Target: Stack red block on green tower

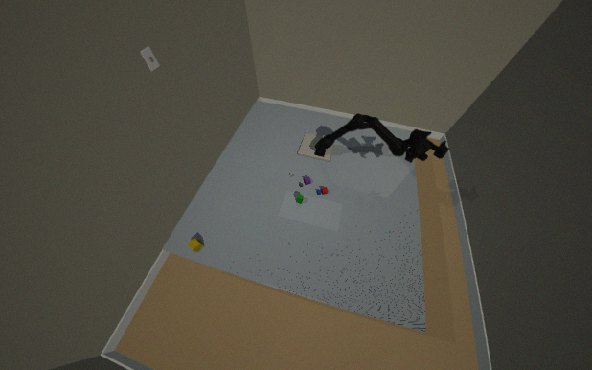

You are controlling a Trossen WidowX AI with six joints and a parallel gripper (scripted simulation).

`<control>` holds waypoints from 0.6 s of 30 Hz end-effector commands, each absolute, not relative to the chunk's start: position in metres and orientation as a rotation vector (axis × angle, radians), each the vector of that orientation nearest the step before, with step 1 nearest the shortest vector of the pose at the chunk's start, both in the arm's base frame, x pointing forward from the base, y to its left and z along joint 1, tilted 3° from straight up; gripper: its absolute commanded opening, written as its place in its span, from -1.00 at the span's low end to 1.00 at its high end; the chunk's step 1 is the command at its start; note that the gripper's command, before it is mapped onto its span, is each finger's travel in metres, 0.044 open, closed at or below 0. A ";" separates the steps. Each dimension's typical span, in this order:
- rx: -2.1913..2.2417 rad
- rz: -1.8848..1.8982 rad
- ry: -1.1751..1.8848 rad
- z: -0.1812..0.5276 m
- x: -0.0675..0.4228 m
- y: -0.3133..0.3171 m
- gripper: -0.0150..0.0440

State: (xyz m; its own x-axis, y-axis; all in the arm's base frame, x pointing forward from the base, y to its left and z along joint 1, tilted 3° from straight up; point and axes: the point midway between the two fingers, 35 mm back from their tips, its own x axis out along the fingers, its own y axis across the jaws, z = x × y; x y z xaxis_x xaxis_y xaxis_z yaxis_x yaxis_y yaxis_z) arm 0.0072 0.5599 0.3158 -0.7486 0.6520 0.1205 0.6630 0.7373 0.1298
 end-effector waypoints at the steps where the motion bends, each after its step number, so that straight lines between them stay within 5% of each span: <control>1: -1.090 -0.236 -2.862 0.316 0.008 0.560 0.95; 18: -1.299 1.135 -2.046 0.278 0.126 0.554 1.00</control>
State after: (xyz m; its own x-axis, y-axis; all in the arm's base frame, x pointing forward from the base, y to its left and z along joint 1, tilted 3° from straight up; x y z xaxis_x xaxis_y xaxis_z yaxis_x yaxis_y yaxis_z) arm 0.1094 0.5590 0.2824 -0.4975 0.8673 -0.0170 0.5942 0.3264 -0.7351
